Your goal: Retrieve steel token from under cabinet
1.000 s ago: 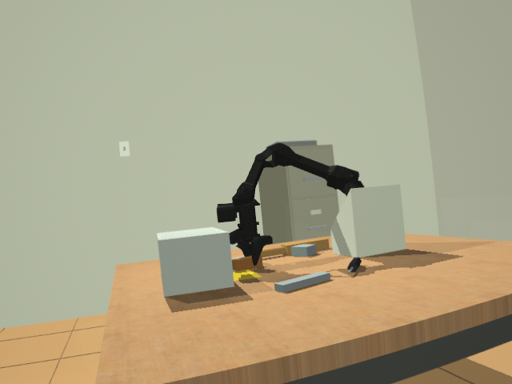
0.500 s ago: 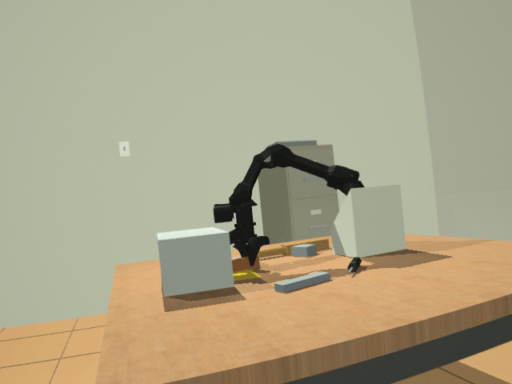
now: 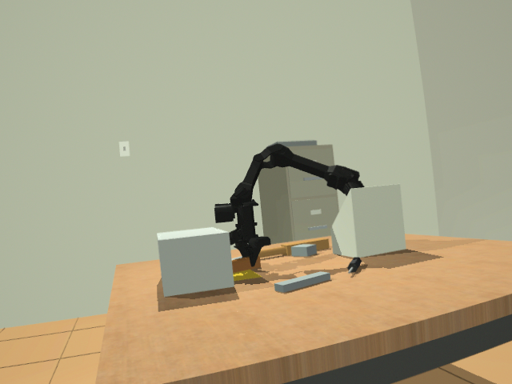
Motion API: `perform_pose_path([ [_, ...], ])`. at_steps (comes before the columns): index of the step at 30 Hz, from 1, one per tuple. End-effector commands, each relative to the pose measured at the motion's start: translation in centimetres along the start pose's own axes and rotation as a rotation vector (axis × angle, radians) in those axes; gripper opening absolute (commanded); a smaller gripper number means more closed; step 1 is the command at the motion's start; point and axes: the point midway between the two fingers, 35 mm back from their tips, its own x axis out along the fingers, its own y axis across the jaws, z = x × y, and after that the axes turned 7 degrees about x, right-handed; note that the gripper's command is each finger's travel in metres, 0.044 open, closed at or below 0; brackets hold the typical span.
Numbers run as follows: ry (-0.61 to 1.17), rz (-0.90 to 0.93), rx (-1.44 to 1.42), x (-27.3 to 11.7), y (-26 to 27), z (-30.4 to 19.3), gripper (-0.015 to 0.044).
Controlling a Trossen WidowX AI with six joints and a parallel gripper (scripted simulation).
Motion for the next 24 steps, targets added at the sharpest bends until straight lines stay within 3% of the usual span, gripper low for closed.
perform_pose_path([
  [1, -0.001, 0.012, -0.003, 0.09, 0.89, -0.11, 0.0],
  [24, -0.001, 0.012, -0.004, 0.11, 1.58, -0.74, 0.0],
])
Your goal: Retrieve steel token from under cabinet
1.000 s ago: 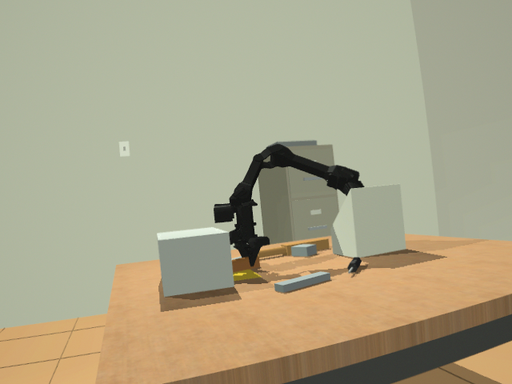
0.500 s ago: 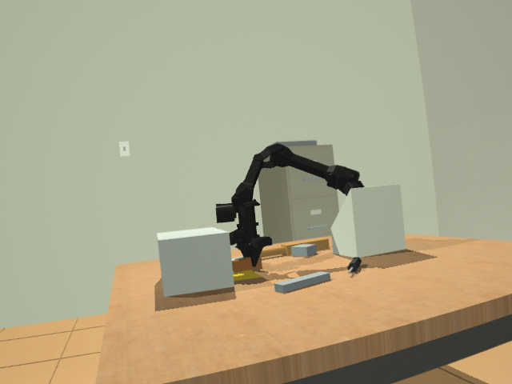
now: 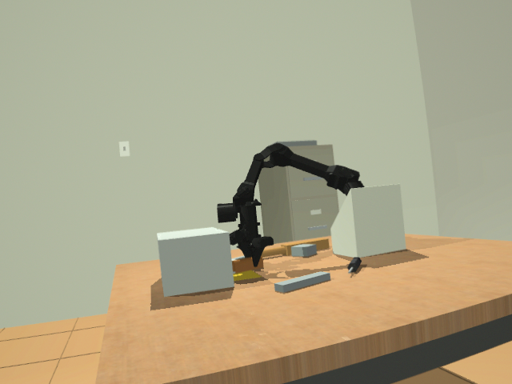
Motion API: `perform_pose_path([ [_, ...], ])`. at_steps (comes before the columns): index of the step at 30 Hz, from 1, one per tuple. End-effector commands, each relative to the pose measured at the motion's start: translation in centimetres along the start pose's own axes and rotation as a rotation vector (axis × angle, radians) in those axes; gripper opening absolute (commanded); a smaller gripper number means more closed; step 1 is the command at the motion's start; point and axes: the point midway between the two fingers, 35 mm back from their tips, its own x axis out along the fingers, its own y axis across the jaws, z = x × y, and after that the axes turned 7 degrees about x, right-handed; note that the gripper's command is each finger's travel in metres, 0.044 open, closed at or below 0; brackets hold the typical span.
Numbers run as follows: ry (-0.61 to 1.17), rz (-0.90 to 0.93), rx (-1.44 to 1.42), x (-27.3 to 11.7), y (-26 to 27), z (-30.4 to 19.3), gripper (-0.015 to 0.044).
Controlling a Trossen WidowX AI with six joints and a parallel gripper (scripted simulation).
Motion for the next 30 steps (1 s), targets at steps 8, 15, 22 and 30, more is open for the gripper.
perform_pose_path([
  [8, 0.002, 0.009, -0.004, 0.1, 0.0, -1.2, 0.0],
  [15, 0.003, 0.009, -0.004, 0.1, -0.1, -1.9, 0.0],
  [22, 0.003, 0.009, -0.004, 0.1, -0.2, -2.5, 0.0],
  [30, 0.003, 0.009, -0.005, 0.1, -0.4, -3.3, 0.0],
])
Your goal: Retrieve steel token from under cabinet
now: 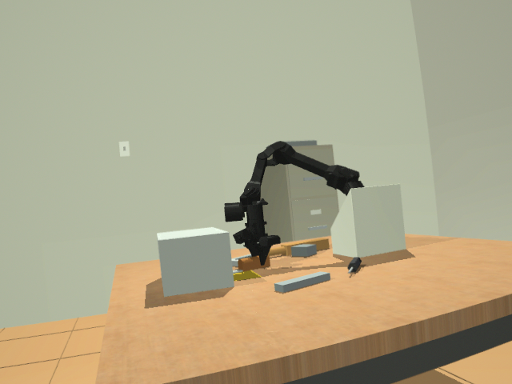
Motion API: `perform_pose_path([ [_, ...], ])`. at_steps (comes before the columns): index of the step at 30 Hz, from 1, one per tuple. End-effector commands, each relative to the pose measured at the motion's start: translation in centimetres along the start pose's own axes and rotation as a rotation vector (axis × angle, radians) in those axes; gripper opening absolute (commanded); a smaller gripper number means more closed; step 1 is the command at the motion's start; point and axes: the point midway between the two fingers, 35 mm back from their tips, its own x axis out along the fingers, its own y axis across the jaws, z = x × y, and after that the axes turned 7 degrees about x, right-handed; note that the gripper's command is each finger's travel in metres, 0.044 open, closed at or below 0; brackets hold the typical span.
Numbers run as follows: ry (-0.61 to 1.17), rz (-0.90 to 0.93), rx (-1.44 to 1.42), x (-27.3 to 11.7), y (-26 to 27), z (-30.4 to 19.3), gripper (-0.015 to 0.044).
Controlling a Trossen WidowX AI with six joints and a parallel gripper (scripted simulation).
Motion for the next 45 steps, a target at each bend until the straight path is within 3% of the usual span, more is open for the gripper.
perform_pose_path([
  [1, 0.003, 0.002, -0.005, 0.1, -0.1, -0.6, 0.0],
  [45, 0.005, 0.002, -0.007, 0.2, -0.8, -5.3, 0.0],
])
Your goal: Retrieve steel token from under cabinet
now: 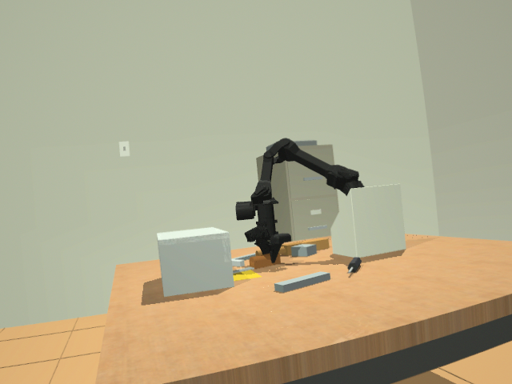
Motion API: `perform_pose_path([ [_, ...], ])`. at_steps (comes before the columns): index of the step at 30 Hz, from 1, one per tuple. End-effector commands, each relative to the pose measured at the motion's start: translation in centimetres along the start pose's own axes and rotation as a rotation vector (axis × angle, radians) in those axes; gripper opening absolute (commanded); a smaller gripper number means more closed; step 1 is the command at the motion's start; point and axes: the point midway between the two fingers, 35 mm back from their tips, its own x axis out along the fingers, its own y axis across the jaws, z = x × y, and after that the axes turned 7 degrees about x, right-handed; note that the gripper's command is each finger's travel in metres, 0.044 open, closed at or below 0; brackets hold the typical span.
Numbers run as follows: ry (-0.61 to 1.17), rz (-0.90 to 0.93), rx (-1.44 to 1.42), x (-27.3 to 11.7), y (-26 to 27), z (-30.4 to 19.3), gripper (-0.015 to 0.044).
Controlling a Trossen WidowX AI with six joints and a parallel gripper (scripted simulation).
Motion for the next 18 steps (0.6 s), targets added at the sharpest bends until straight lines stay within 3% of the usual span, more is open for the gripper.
perform_pose_path([
  [1, 0.003, 0.003, -0.004, 0.1, -0.1, -0.7, 0.0],
  [18, 0.004, 0.003, -0.005, 0.1, -0.4, -2.6, 0.0],
])
